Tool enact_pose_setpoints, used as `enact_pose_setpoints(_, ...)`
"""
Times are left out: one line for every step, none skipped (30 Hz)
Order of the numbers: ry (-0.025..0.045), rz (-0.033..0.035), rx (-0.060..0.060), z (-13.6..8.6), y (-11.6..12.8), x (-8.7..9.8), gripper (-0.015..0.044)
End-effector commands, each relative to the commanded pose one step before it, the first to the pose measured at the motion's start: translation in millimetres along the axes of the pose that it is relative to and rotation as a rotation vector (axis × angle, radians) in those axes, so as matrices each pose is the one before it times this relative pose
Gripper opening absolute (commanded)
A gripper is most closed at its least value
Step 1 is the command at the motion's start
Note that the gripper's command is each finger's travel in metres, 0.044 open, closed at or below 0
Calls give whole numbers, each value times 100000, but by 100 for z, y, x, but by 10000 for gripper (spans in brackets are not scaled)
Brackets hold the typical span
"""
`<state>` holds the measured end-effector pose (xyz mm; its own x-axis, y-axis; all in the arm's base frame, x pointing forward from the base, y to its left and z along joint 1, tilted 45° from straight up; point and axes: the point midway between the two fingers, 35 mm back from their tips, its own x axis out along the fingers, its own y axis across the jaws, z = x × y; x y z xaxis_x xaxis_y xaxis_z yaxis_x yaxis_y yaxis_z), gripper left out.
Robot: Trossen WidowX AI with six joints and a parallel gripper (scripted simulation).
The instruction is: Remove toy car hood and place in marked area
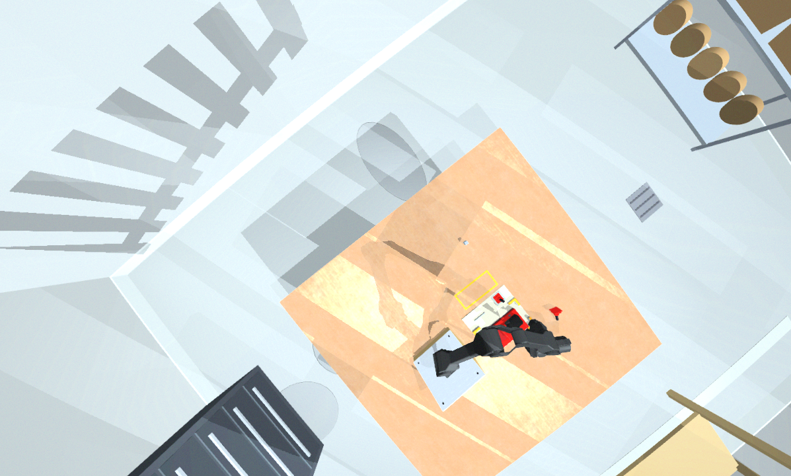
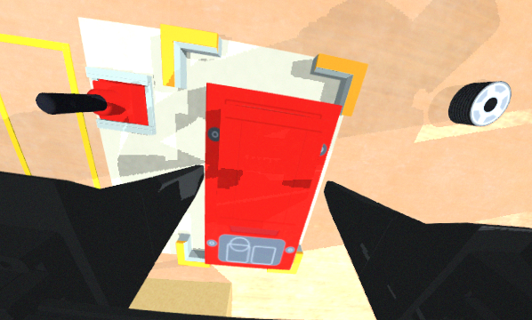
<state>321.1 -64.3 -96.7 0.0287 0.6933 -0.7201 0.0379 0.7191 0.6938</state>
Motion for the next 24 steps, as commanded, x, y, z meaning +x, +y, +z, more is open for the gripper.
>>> enact_pose_setpoints(219, 565, 833, -136, 12, 387, 440)
enact_pose_setpoints(0, 1, 0, 1, 0, 50, 440)
enact_pose_setpoints(0, 1, 0, 0, 0, 50, 440)
enact_pose_setpoints(0, 1, 0, 0, 0, 49, 440)
enact_pose_setpoints(0, 2, 0, 0, 0, 49, 440)
enact_pose_setpoints(0, 2, 0, 0, 0, 49, 440)
enact_pose_setpoints(0, 2, 0, 0, 0, 49, 440)
enact_pose_setpoints(0, 2, 0, 0, 0, 49, 440)
enact_pose_setpoints(0, 2, 0, 0, 0, 49, 440)
enact_pose_setpoints(0, 2, 0, 0, 0, 49, 440)
enact_pose_setpoints(0, 2, 0, 0, 0, 49, 440)
enact_pose_setpoints(0, 2, 0, 0, 0, 49, 440)
enact_pose_setpoints(0, 2, 0, 0, 0, 49, 440)
enact_pose_setpoints(0, 2, 0, 0, 0, 49, 440)
enact_pose_setpoints(0, 2, 0, 0, 0, 49, 440)
enact_pose_setpoints(0, 2, 0, -1, 1, 49, 440)
enact_pose_setpoints(0, 2, 0, -1, 1, 49, 440)
enact_pose_setpoints(0, 2, 0, -1, 1, 49, 440)
enact_pose_setpoints(0, 3, 0, -1, 1, 49, 440)
enact_pose_setpoints(0, 3, 0, -1, 1, 49, 440)
enact_pose_setpoints(0, 3, 0, -1, 1, 49, 440)
enact_pose_setpoints(0, 3, 0, -1, 1, 49, 440)
enact_pose_setpoints(0, 3, 0, -1, 1, 49, 440)
enact_pose_setpoints(0, 3, 0, -1, 1, 49, 440)
